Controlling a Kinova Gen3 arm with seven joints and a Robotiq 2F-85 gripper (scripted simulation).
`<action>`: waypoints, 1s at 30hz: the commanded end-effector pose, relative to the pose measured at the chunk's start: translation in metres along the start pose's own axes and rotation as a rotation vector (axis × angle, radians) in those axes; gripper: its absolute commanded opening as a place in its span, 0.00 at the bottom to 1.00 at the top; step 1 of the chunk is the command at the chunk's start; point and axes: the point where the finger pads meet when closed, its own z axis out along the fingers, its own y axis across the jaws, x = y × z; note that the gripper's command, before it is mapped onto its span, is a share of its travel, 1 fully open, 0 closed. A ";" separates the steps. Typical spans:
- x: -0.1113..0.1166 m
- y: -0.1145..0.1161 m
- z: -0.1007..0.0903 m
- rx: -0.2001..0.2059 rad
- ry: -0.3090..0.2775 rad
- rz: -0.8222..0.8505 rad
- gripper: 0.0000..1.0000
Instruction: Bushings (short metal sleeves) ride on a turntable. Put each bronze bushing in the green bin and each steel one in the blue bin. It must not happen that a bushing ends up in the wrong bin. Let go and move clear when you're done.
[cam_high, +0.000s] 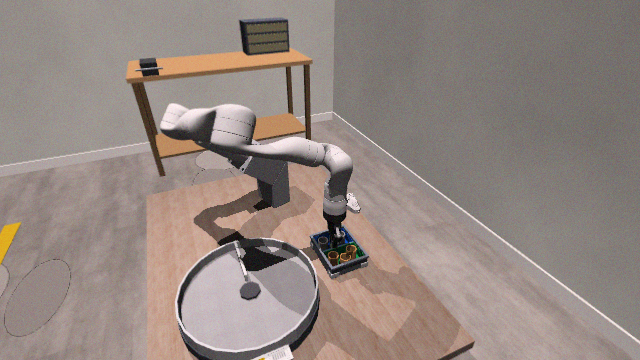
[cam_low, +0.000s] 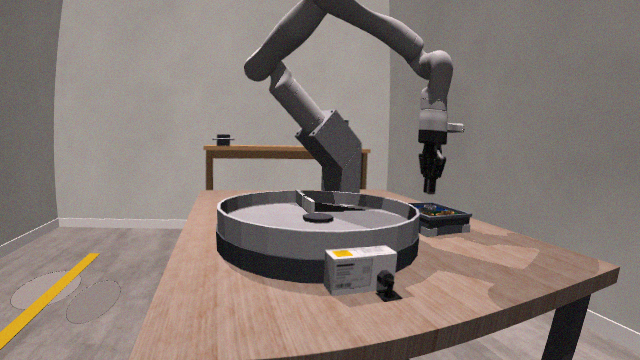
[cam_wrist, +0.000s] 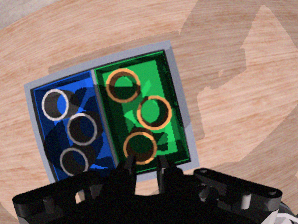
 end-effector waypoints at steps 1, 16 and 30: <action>0.002 0.006 -0.026 -0.012 0.011 0.003 0.19; 0.002 0.005 -0.057 -0.012 0.011 0.003 0.19; 0.002 0.005 -0.056 -0.012 0.011 0.003 0.19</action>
